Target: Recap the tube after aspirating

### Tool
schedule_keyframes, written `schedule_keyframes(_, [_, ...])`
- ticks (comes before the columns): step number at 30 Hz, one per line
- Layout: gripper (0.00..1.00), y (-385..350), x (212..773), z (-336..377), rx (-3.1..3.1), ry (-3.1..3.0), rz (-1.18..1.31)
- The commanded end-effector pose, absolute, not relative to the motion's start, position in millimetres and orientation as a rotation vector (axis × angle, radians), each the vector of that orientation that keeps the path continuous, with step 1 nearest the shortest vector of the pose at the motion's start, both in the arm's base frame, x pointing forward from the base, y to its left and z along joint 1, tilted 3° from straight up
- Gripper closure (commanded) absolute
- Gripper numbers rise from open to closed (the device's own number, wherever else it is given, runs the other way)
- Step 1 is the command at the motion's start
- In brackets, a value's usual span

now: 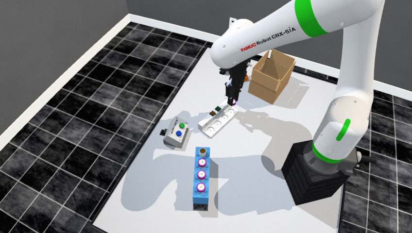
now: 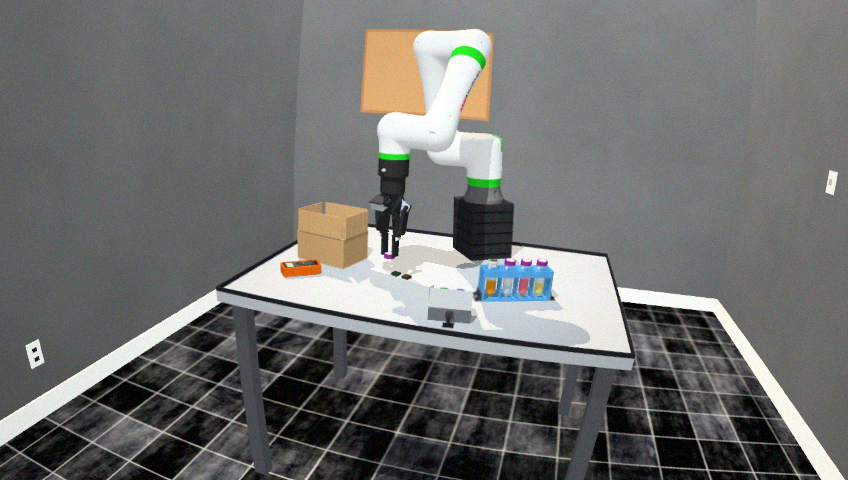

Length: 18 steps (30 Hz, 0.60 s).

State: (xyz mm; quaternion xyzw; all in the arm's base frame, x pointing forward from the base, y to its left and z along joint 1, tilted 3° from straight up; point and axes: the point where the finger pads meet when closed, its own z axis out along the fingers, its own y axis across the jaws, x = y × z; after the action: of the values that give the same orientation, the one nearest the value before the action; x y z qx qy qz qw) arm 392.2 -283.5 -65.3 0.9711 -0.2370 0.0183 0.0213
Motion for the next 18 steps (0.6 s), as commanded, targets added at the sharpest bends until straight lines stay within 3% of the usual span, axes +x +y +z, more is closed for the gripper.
schedule_keyframes(1, [0.7,-284.9,393.4,-81.1,3.01,-0.734,0.059])
schedule_keyframes(18, [0.7,-287.4,394.8,-124.0,3.01,-0.734,0.059])
